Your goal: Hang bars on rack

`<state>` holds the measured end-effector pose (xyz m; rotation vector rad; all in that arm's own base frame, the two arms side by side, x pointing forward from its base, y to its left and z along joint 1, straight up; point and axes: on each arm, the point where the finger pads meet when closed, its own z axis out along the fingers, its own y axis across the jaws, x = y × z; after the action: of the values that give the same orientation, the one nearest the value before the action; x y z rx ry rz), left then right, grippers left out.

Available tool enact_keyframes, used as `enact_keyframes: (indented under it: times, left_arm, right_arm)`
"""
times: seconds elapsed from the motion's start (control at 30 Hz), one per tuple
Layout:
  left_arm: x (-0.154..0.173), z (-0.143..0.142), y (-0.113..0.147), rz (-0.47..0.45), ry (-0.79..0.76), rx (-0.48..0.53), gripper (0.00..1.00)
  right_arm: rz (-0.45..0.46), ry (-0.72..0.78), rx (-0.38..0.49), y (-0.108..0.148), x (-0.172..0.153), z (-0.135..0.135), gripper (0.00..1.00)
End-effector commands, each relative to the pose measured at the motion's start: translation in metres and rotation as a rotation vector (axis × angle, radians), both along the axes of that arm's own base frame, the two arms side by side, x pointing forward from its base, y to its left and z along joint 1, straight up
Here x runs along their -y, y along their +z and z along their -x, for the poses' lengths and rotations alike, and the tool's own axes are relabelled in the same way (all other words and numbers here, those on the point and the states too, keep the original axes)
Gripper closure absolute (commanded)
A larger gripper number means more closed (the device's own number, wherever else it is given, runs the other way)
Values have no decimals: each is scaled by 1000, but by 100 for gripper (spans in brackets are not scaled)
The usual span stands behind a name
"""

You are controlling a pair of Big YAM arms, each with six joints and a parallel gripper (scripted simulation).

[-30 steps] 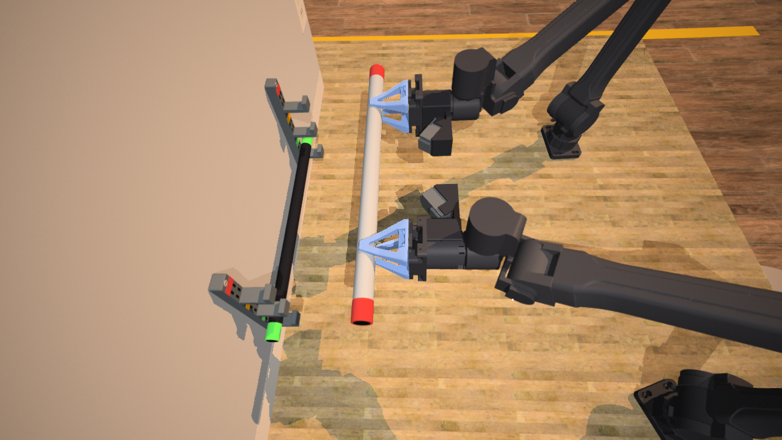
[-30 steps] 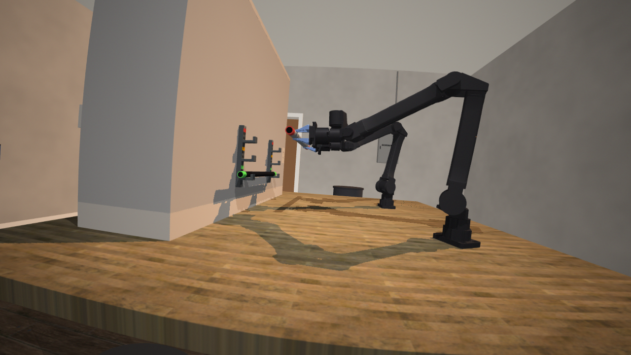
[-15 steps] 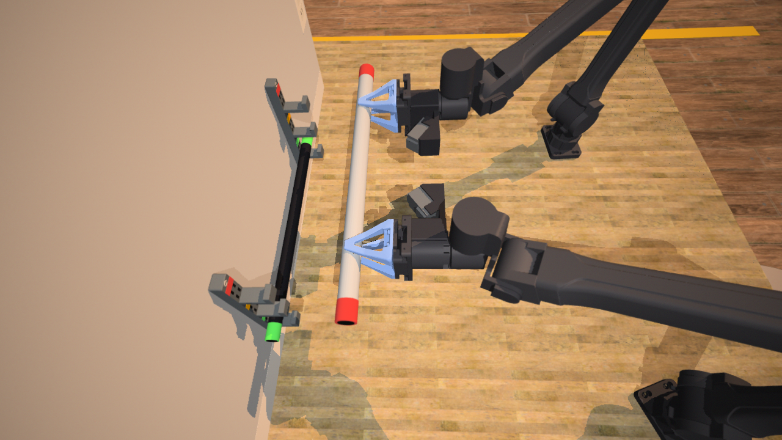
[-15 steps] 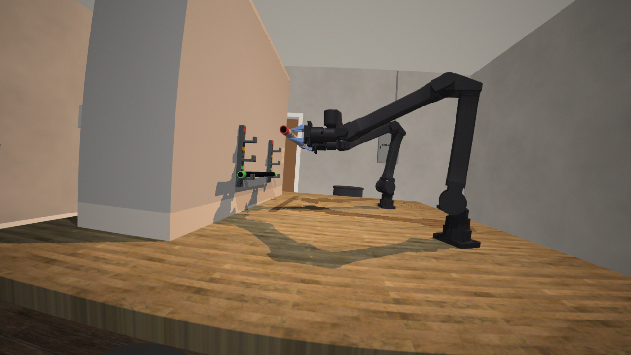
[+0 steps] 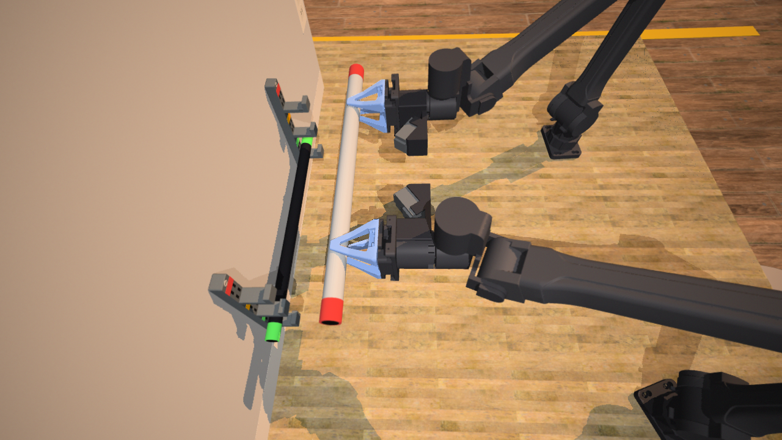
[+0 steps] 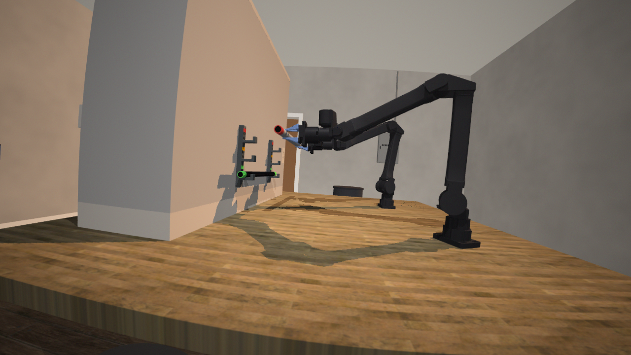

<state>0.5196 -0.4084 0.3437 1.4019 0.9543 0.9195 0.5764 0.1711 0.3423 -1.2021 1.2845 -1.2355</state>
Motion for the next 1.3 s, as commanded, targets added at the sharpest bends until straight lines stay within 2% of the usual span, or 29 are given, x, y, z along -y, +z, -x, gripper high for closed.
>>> enact_keyframes:
  times: [0.0,1.27]
  left_arm:
    - [0,-25,48,64,27,57,100]
    - [19,-78,48,64,27,57,100]
  right_arm:
    - [-22,-12,67,44,1,-22,100]
    - [-22,-12,67,45,5,-78,100]
